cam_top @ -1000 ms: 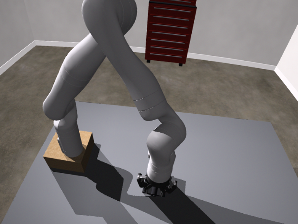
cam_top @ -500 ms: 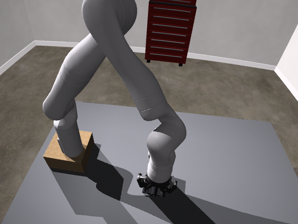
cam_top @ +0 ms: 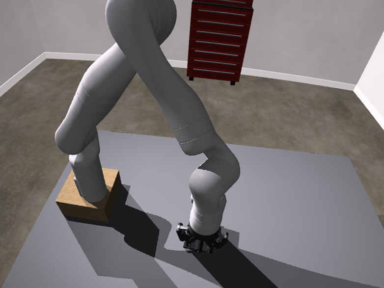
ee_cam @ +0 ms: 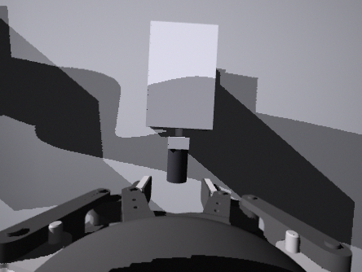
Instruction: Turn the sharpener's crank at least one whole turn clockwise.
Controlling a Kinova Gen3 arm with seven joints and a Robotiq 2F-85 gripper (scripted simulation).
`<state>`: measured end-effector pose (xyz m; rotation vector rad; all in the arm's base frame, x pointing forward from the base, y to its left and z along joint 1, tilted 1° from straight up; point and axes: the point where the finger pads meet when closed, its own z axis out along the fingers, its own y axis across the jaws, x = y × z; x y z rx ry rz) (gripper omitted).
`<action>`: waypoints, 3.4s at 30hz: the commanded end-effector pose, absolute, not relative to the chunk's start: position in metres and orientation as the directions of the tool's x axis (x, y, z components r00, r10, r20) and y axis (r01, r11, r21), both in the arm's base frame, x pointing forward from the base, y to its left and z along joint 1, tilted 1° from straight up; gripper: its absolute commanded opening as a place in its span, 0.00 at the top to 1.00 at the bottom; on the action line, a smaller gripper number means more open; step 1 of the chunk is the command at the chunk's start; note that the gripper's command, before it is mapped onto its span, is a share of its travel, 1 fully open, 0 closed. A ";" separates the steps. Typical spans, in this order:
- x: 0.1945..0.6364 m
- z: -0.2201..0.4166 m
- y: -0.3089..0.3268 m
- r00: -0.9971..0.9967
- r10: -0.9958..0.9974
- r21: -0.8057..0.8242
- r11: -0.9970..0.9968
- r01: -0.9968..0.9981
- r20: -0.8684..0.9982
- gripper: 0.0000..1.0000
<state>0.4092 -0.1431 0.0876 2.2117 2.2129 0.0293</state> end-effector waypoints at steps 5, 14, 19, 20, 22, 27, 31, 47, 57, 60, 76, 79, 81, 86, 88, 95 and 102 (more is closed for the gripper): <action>0.410 0.088 -0.143 -0.001 1.000 0.024 0.000 1.000 0.004 0.47; 0.410 0.088 -0.143 -0.001 1.000 0.024 0.000 1.000 0.004 0.47; 0.410 0.088 -0.143 -0.001 1.000 0.024 0.000 1.000 0.004 0.47; 0.410 0.087 -0.143 -0.001 1.000 0.024 0.000 1.000 0.004 0.47; 0.410 0.087 -0.143 -0.001 1.000 0.024 0.000 1.000 0.004 0.47; 0.410 0.085 -0.143 -0.001 1.000 0.024 0.000 1.000 0.004 0.47; 0.410 0.082 -0.143 -0.001 1.000 0.024 0.000 1.000 0.004 0.47; 0.410 0.066 -0.143 -0.001 1.000 0.024 0.000 1.000 0.004 0.47; 0.411 0.054 -0.143 -0.001 1.000 0.024 0.000 1.000 0.004 0.47; 0.411 0.053 -0.143 -0.001 1.000 0.024 0.000 1.000 0.004 0.47; 0.411 0.047 -0.143 -0.001 1.000 0.024 0.000 1.000 0.004 0.47; 0.411 0.046 -0.143 -0.001 1.000 0.024 0.000 1.000 0.004 0.47; 0.411 0.046 -0.143 -0.001 1.000 0.024 0.000 1.000 0.004 0.47; 0.411 0.046 -0.143 -0.001 1.000 0.024 0.000 1.000 0.004 0.47; 0.411 0.046 -0.143 -0.001 1.000 0.024 0.000 1.000 0.004 0.47; 0.411 0.046 -0.143 -0.001 1.000 0.024 0.000 1.000 0.004 0.47; 0.411 0.046 -0.143 -0.001 1.000 0.024 0.000 1.000 0.004 0.47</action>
